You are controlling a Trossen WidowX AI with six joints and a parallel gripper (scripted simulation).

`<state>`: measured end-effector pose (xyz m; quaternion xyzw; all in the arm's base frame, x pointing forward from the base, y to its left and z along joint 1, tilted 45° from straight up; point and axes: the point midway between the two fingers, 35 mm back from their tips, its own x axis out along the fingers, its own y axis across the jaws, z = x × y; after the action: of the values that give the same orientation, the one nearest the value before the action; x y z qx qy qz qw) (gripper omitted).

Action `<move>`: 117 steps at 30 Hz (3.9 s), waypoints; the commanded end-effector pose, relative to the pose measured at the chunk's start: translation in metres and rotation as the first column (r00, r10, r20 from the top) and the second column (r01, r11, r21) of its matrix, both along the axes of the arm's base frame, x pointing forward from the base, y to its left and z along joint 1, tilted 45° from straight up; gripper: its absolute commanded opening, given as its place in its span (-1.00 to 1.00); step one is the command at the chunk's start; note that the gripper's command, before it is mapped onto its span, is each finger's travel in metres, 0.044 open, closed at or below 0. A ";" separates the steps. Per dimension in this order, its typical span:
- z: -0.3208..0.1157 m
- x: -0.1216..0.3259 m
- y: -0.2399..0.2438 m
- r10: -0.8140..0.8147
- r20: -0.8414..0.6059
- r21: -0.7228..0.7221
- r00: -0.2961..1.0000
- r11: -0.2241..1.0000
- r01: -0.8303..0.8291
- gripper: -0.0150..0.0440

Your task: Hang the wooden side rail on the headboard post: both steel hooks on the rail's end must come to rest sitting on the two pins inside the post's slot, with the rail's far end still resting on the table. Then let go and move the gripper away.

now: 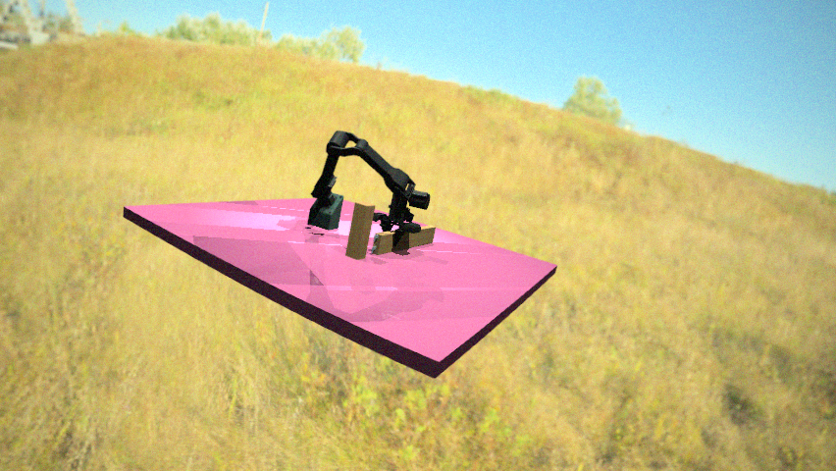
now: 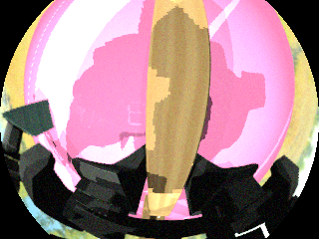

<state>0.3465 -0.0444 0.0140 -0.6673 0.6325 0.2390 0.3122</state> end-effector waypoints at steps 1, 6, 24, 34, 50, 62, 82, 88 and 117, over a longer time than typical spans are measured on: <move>-0.001 -0.005 0.000 0.004 -0.011 -0.005 1.000 1.000 -0.004 -0.49; -0.001 -0.007 0.000 0.004 -0.012 -0.005 1.000 1.000 -0.004 -0.49; 0.000 -0.009 -0.001 -0.006 0.006 0.000 1.000 1.000 0.006 -0.49; 0.000 -0.009 -0.001 0.004 -0.012 -0.005 1.000 1.000 -0.004 -0.49; 0.002 -0.009 0.001 0.004 -0.012 -0.005 1.000 1.000 -0.004 -0.49; 0.003 -0.009 0.003 0.004 -0.012 -0.005 1.000 1.000 -0.004 -0.49; 0.005 -0.009 0.005 0.004 -0.012 -0.005 1.000 1.000 -0.004 -0.49; 0.006 -0.009 0.006 0.004 -0.012 -0.005 1.000 1.000 -0.004 -0.49; 0.010 -0.010 0.009 0.004 -0.012 -0.004 1.000 1.000 -0.004 -0.49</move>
<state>0.3341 -0.0412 0.0208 -0.6634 0.6395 0.2407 0.3049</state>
